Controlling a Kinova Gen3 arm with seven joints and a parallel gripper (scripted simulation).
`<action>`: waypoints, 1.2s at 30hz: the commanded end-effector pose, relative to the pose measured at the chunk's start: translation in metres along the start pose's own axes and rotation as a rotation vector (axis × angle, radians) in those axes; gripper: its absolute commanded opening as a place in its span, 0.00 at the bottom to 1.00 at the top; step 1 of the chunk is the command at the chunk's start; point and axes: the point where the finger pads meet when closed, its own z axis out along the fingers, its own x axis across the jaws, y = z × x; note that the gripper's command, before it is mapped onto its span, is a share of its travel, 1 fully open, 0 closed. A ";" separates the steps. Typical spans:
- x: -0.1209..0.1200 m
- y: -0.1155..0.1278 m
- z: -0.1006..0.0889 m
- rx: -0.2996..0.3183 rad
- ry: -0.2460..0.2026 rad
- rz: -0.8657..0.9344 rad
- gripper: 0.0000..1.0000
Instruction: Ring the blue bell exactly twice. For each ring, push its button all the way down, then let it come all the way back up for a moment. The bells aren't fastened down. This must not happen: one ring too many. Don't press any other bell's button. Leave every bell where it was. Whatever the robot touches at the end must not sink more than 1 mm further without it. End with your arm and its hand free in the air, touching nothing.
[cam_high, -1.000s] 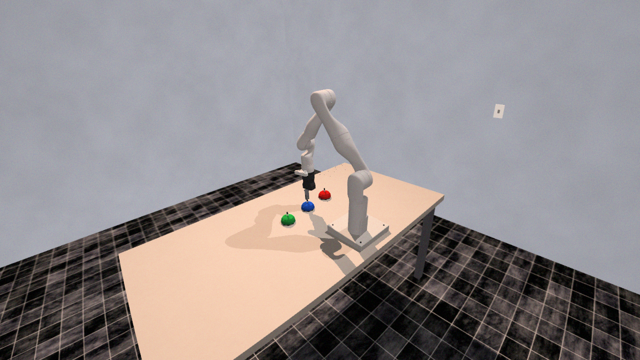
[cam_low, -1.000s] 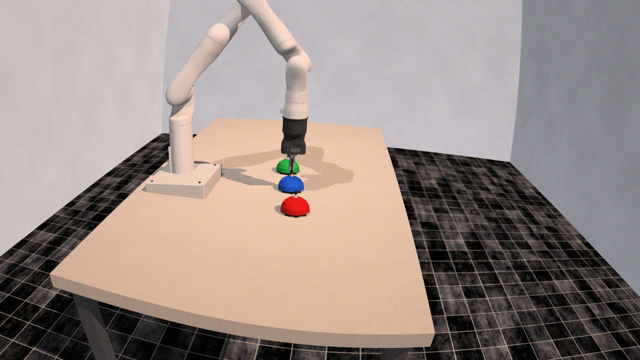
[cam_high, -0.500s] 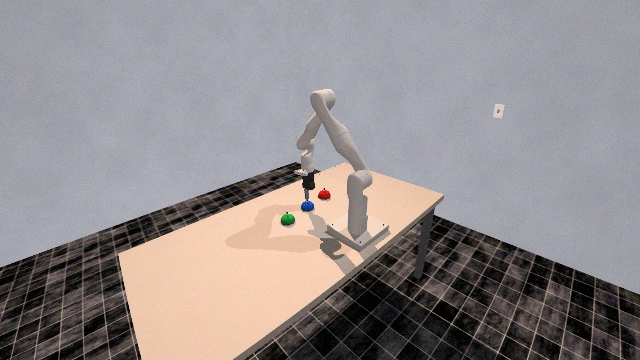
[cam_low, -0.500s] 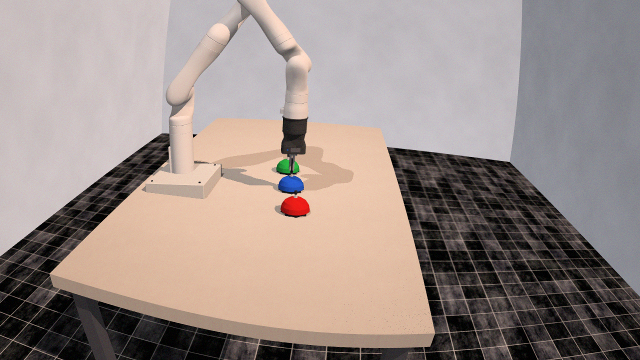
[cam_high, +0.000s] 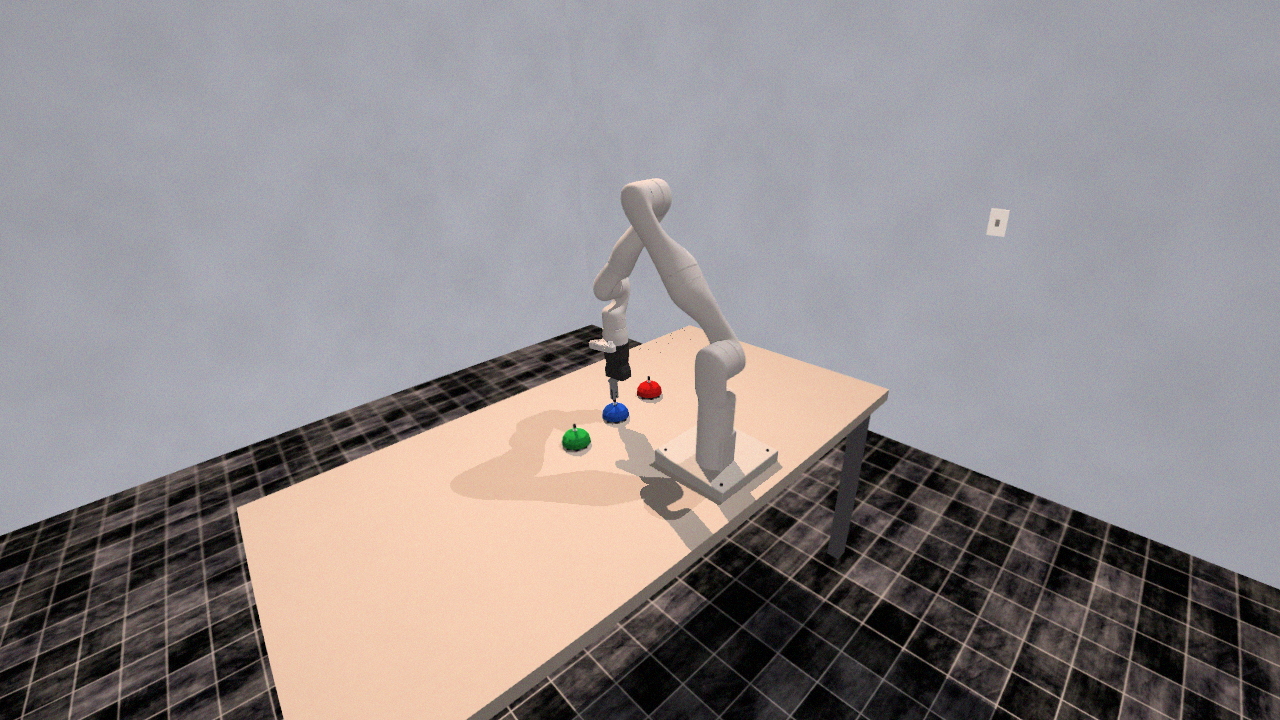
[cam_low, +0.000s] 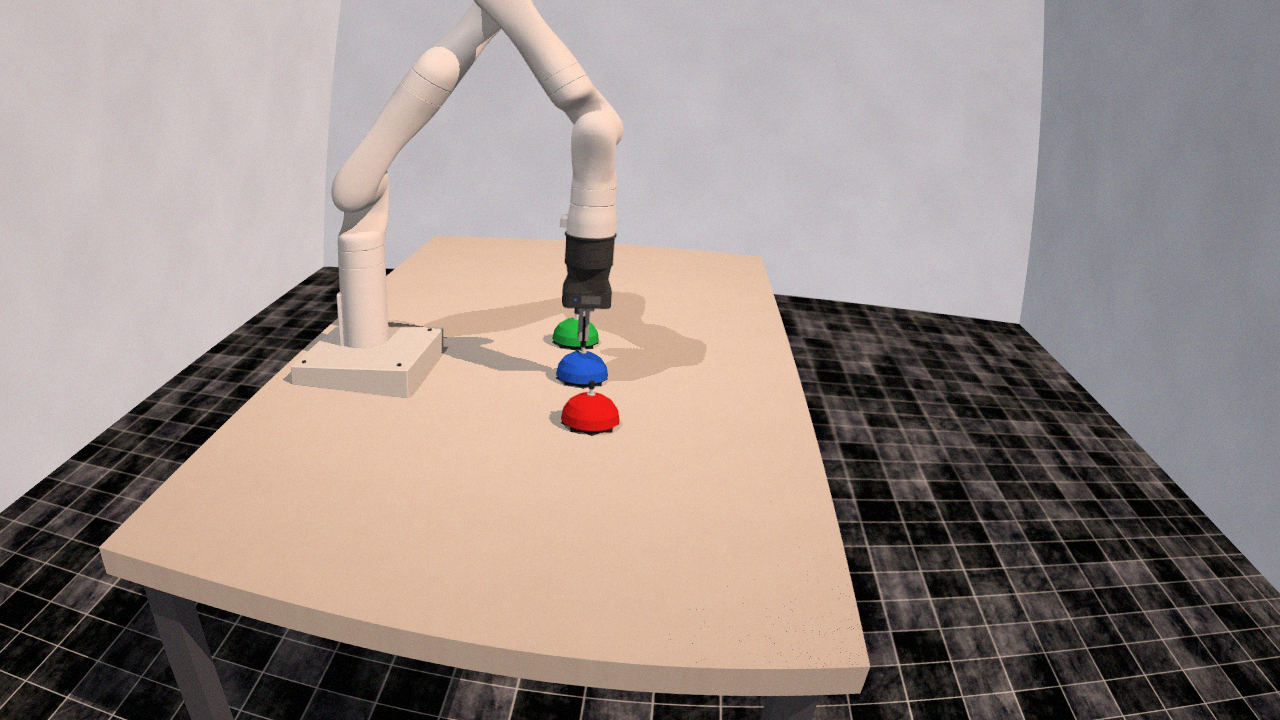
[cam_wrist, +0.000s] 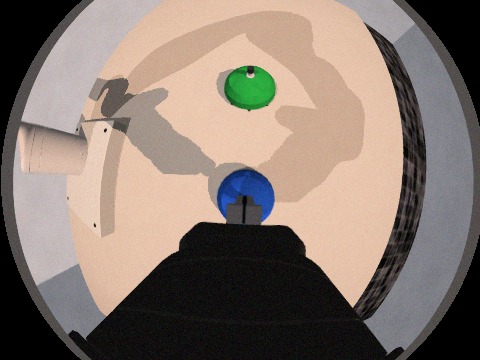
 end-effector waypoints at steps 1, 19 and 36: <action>0.001 0.000 -0.001 0.000 0.002 0.000 0.17; 0.002 0.000 -0.007 0.000 0.002 0.000 0.17; 0.002 0.000 -0.007 0.000 0.002 0.000 0.17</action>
